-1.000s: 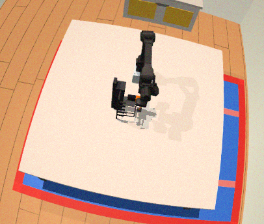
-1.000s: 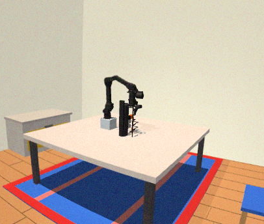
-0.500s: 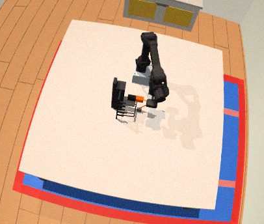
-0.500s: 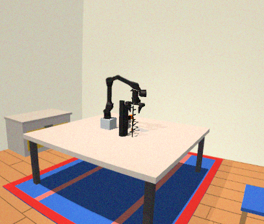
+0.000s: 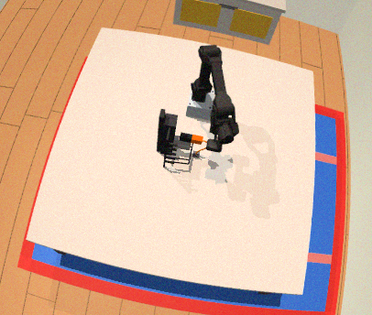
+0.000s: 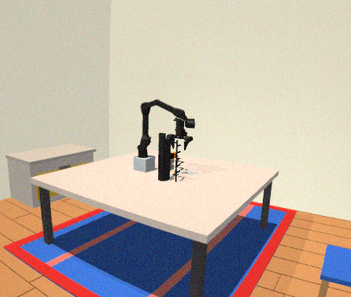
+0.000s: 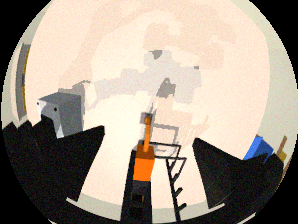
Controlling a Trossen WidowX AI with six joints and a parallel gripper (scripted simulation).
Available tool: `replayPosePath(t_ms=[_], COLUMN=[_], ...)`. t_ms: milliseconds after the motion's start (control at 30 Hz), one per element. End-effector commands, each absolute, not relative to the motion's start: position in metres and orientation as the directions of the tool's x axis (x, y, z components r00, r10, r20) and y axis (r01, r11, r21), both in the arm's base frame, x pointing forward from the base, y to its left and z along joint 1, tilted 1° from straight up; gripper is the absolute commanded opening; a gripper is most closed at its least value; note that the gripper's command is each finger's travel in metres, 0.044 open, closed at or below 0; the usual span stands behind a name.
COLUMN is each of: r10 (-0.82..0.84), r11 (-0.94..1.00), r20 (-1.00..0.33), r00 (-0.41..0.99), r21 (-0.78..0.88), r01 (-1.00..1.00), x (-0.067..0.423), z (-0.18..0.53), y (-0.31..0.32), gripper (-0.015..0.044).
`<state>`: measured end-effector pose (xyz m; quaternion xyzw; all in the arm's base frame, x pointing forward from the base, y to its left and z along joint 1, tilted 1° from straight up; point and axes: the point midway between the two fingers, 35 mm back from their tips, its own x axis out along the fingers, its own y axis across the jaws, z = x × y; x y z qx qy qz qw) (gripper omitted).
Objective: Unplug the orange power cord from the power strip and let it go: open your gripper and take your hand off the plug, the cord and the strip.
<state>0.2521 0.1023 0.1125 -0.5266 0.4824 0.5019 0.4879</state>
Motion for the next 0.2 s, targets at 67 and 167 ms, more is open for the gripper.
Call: replayPosePath(t_ms=[67,167], r10=[-0.014,-0.014], r11=[-0.053,-0.053], r20=[-0.999,-0.999], r00=[0.031,0.031], r21=[-0.030,-0.030], r01=[-0.998,-0.998], x=[0.2524,0.2524], z=[0.1134,0.1134], y=[0.1030,0.1030], gripper=[0.0440,0.0440])
